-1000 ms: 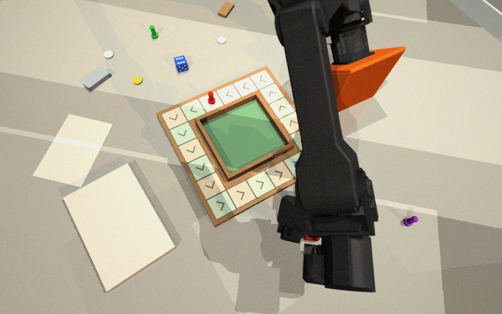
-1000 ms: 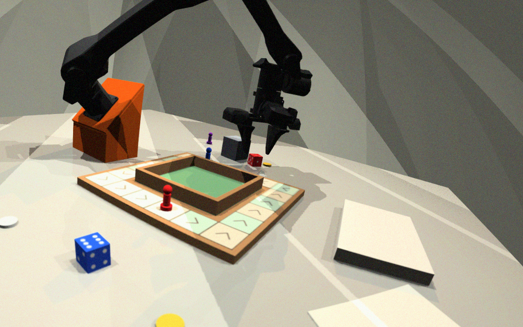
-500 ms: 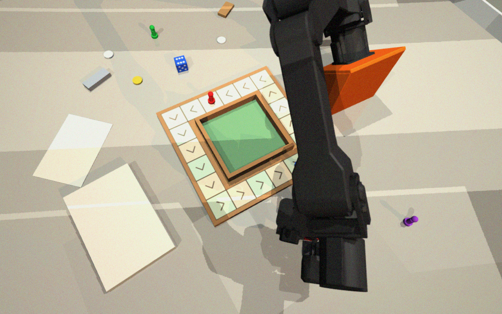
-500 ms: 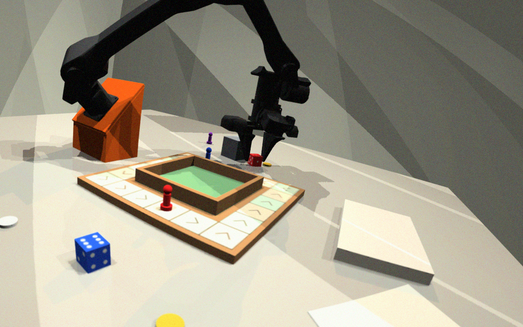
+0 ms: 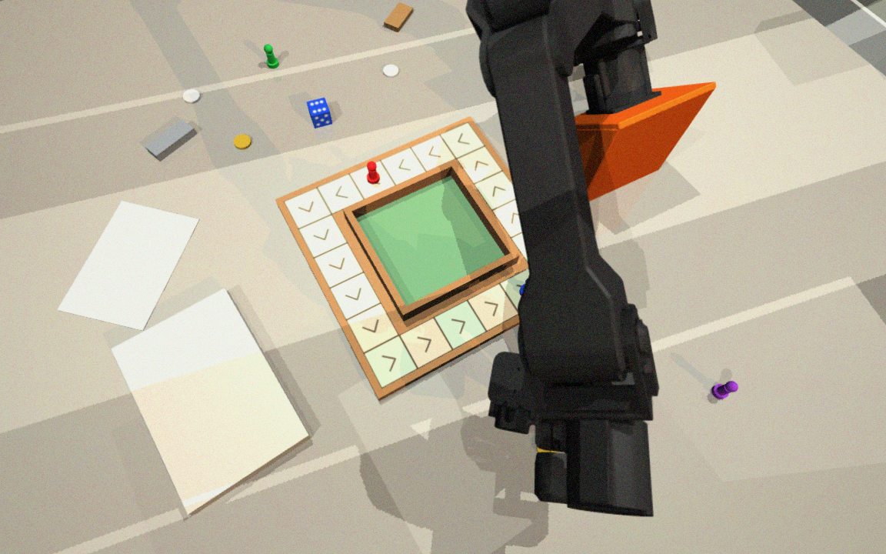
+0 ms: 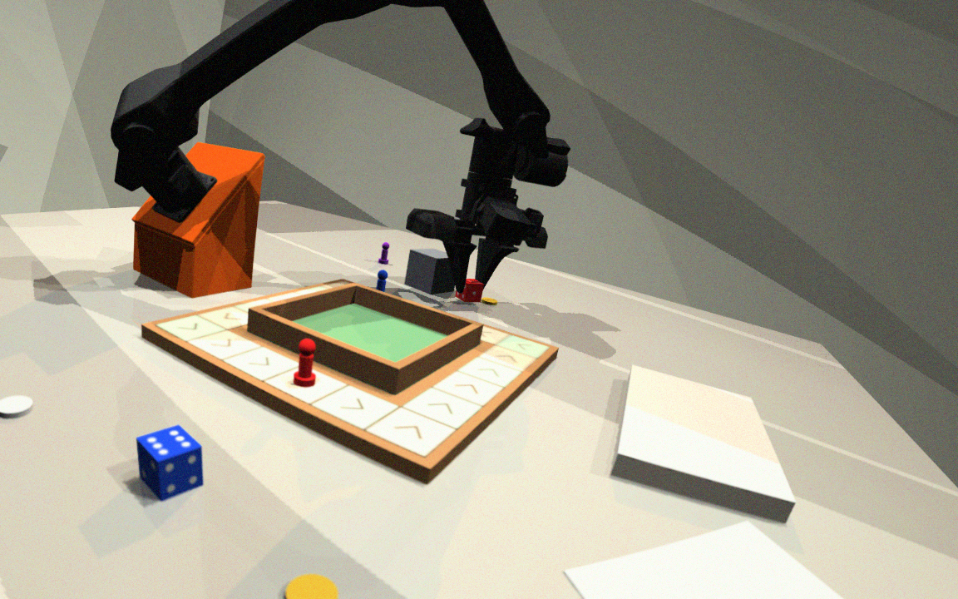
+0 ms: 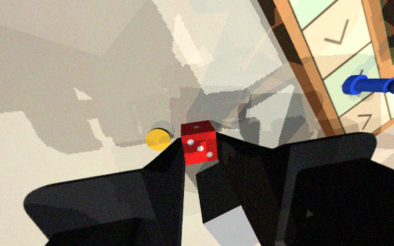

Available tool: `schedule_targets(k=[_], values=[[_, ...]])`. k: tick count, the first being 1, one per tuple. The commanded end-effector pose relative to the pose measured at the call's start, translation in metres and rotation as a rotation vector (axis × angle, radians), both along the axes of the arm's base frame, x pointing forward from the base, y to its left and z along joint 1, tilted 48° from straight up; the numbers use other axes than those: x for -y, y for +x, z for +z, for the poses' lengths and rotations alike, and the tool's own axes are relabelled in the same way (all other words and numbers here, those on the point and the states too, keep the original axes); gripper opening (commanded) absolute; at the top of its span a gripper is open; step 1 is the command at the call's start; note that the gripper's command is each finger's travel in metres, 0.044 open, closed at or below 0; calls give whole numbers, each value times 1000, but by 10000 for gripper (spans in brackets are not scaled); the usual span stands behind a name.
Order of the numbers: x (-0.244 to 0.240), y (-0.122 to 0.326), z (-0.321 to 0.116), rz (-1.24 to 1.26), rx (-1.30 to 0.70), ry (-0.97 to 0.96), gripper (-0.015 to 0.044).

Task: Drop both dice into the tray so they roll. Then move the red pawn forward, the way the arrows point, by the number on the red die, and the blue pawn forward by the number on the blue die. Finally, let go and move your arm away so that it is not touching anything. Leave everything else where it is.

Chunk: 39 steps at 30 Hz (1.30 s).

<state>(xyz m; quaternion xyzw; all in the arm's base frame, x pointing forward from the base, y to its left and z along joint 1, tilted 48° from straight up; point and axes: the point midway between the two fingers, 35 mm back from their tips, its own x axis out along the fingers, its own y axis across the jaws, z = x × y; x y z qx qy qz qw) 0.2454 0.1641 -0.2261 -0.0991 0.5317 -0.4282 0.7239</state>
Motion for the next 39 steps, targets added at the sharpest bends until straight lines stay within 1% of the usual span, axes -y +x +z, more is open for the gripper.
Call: schedule_targets(k=[1,20,24,39], values=[[-17,3,10,17,1,9,0],[-92,-9,72,-25,10,5,0],[-92,-8,75,-12,-4,4,0],[-61,16,111,289,-320,-13,0]])
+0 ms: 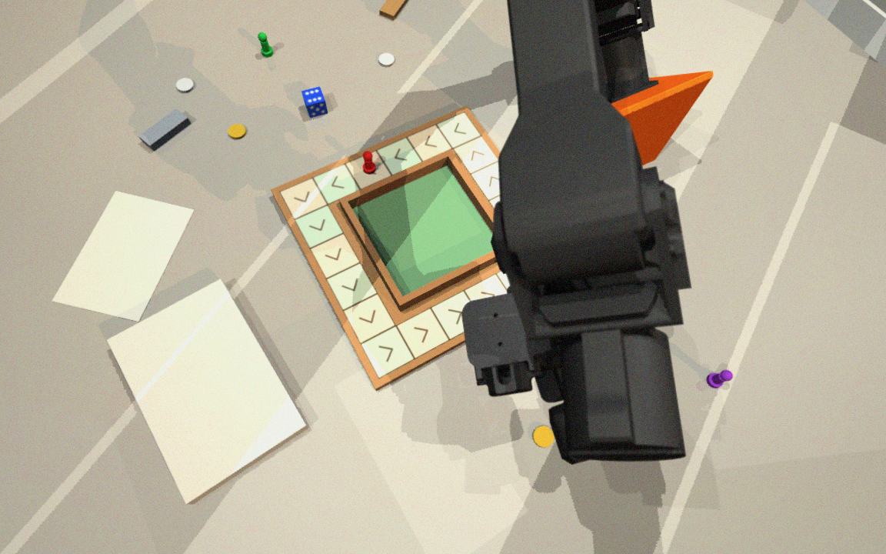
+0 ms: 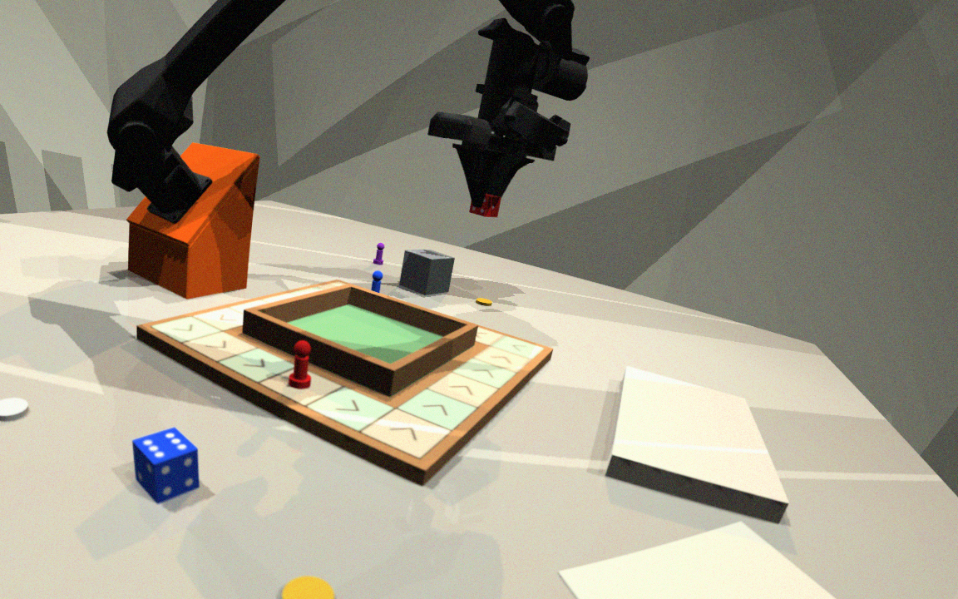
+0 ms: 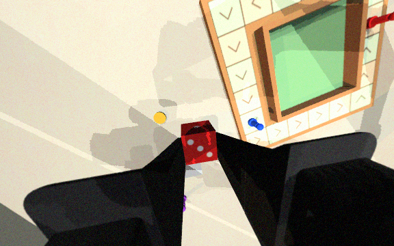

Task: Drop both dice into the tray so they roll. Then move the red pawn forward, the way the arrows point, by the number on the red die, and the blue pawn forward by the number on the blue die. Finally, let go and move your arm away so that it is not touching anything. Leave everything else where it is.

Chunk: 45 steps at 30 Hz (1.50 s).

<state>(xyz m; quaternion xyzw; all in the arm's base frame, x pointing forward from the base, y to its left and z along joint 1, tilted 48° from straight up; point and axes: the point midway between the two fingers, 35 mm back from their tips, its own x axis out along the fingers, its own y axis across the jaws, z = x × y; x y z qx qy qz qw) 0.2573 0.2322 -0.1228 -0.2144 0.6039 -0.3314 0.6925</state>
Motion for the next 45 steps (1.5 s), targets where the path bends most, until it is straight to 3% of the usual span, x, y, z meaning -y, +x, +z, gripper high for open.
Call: schedule_targets(k=[1,45], values=[[9,6,10,87,-84,-5,0],[129,26,101,965,-996,-82,0]])
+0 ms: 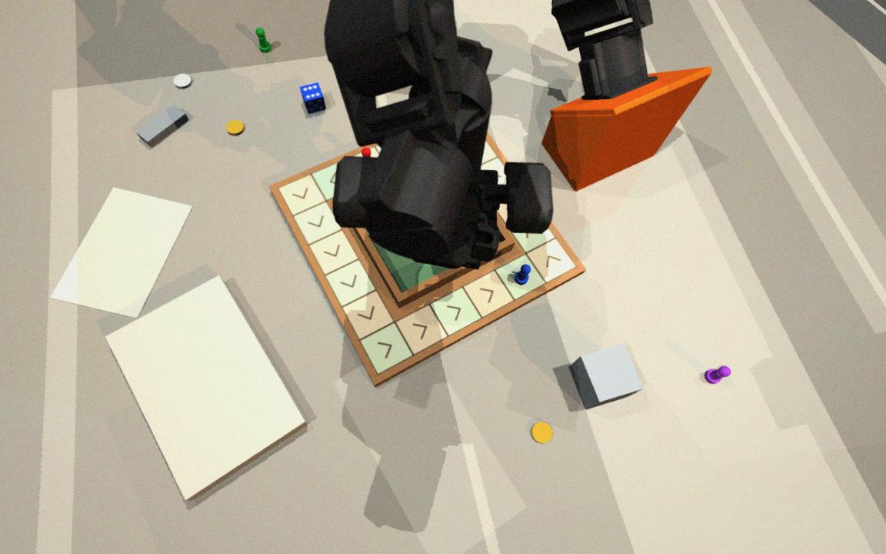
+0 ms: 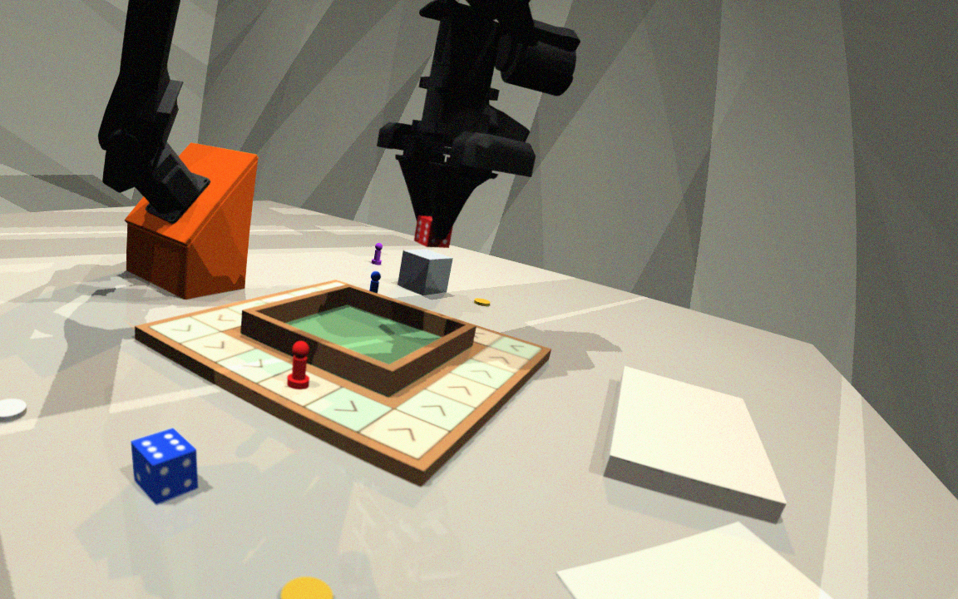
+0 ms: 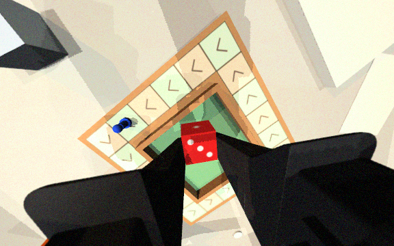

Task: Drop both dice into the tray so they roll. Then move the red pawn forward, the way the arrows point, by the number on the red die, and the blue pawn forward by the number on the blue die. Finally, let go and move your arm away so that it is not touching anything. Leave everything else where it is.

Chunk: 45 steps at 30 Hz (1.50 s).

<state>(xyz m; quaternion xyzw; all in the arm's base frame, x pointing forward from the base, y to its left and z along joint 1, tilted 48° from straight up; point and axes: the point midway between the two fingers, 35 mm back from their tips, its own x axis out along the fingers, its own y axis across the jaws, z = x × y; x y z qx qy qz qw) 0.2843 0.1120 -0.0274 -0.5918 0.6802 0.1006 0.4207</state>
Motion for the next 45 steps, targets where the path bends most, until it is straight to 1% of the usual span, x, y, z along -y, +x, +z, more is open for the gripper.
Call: schedule_targets(k=[1,17,23,25,35,45], values=[[12,-1,7,82,-81,-10,0],[59,-14,31,385,-408,-52,0],[61,-15,32,396,-423,-48,0],[62,-17,30,389,-433,-6,0],[68,-24,21,377,-462,328,0],[69,-26,19,446,-399,644,0]])
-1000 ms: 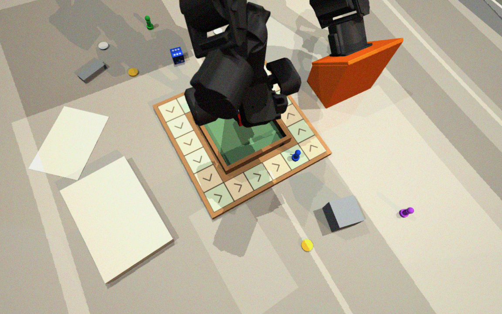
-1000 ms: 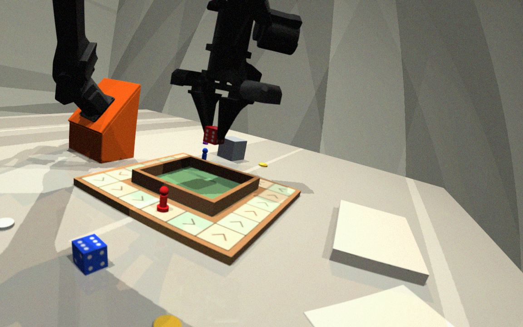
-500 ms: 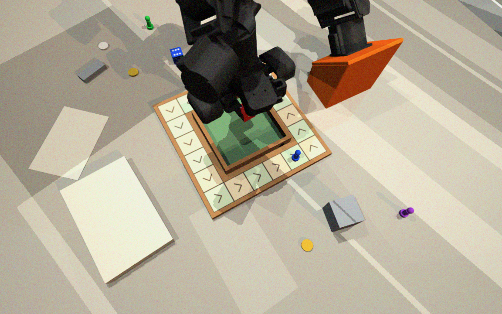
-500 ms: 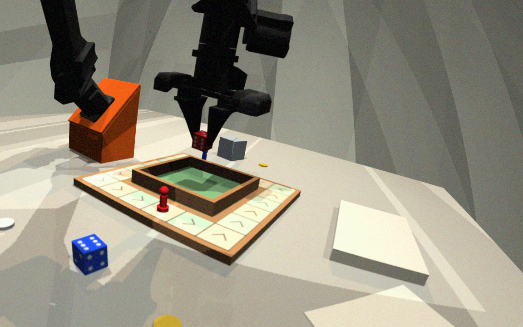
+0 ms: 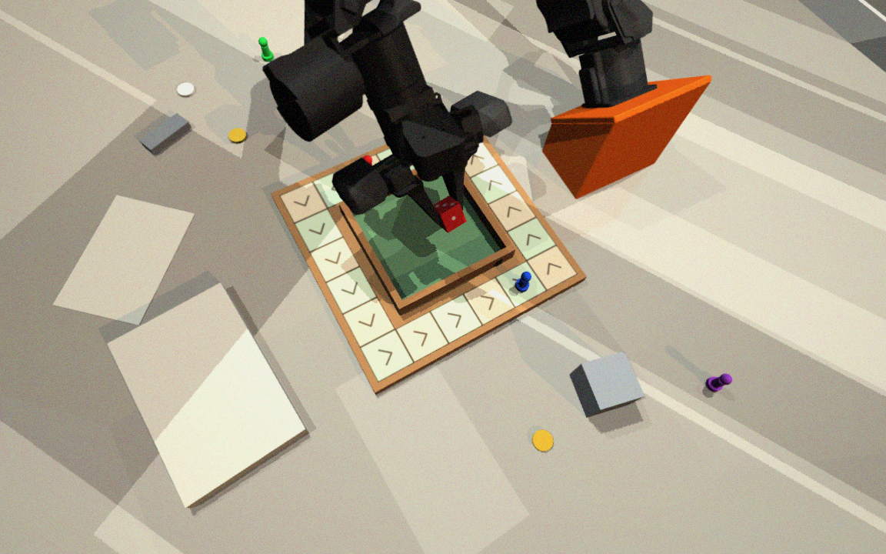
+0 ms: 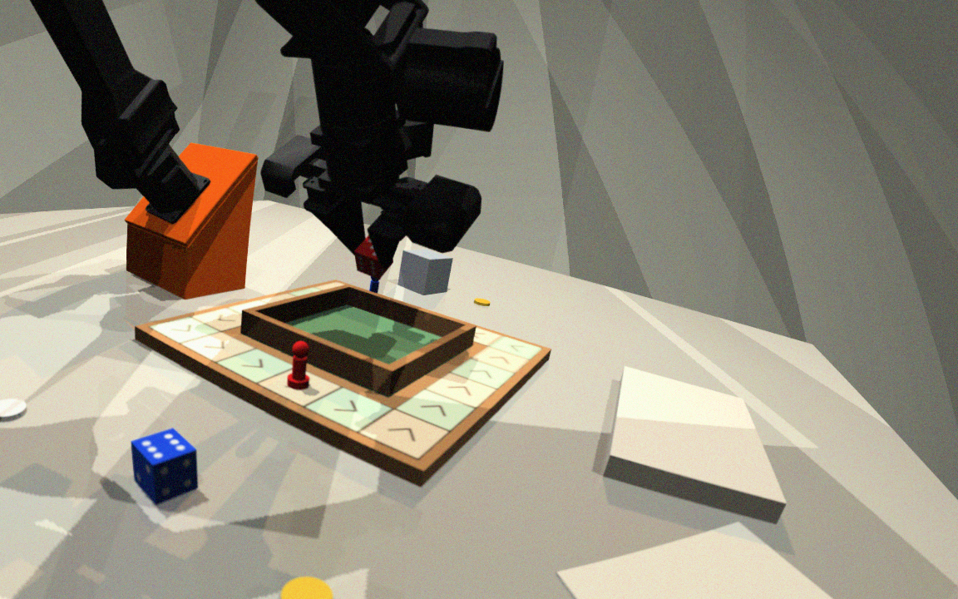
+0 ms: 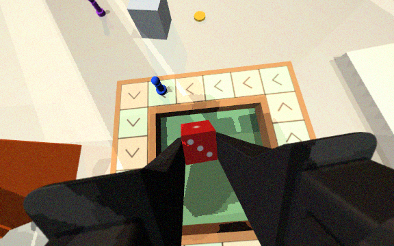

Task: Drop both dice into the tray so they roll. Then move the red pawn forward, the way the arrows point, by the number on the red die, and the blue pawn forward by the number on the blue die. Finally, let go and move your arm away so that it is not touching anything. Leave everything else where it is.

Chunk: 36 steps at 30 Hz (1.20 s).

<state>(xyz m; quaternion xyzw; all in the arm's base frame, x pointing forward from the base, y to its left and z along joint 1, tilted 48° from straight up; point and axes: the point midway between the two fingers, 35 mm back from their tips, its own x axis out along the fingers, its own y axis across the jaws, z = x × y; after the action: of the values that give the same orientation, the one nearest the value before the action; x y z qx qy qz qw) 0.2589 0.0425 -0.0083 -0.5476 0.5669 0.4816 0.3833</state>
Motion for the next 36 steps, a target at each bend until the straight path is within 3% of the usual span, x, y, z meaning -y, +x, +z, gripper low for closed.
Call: schedule_targets(k=[1,9,15,35,36], values=[[0,-1,-1,9,17,134,0],[0,1,2,27,58,272,0],[-11,13,49,27,59,272,0],[-10,11,47,31,59,268,0],[-10,11,47,31,59,268,26]])
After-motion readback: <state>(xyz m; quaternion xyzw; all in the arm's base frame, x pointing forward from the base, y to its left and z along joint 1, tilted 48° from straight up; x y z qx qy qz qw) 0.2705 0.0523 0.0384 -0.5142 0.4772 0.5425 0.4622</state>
